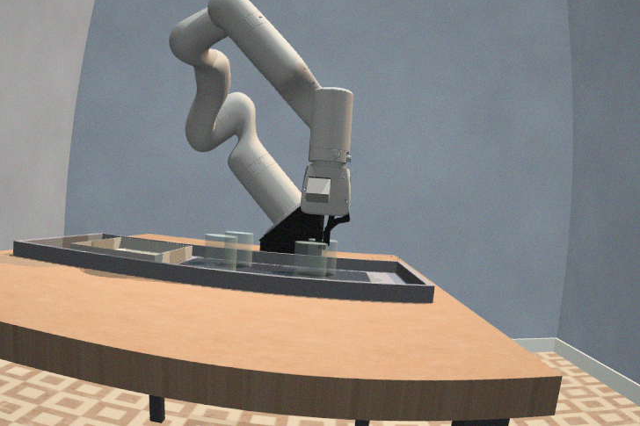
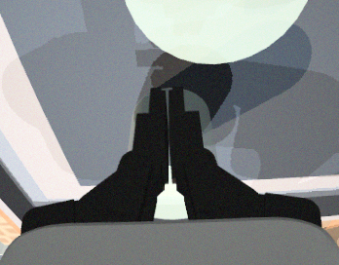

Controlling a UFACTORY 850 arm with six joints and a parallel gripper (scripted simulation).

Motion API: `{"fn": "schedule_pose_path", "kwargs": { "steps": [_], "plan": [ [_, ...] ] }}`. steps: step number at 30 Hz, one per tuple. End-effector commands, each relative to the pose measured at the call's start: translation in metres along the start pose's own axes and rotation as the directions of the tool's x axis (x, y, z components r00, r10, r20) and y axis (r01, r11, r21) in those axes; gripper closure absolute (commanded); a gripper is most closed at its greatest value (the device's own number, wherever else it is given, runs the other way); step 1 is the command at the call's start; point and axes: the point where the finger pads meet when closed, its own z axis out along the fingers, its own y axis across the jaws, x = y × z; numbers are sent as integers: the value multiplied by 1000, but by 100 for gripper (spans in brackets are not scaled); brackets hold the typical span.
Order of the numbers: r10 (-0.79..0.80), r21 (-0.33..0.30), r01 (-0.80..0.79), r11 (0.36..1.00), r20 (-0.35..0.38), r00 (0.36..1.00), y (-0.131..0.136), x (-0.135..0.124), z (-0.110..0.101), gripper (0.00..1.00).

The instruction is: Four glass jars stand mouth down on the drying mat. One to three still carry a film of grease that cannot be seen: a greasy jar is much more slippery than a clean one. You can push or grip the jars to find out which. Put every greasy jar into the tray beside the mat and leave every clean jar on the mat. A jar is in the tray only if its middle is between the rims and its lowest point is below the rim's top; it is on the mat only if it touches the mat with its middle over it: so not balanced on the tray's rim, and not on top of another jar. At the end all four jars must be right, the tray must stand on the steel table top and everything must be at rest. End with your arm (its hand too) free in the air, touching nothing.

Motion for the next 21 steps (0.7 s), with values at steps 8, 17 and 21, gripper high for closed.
{"fn": "schedule_pose_path", "kwargs": {
  "steps": [8,17,21],
  "plan": [
    [1,1,-1,1000,-4,1000,0,1,1,100],
    [1,1,-1,1000,-4,1000,0,0,1,100],
    [1,1,-1,1000,-4,1000,0,0,1,100]
  ]
}}
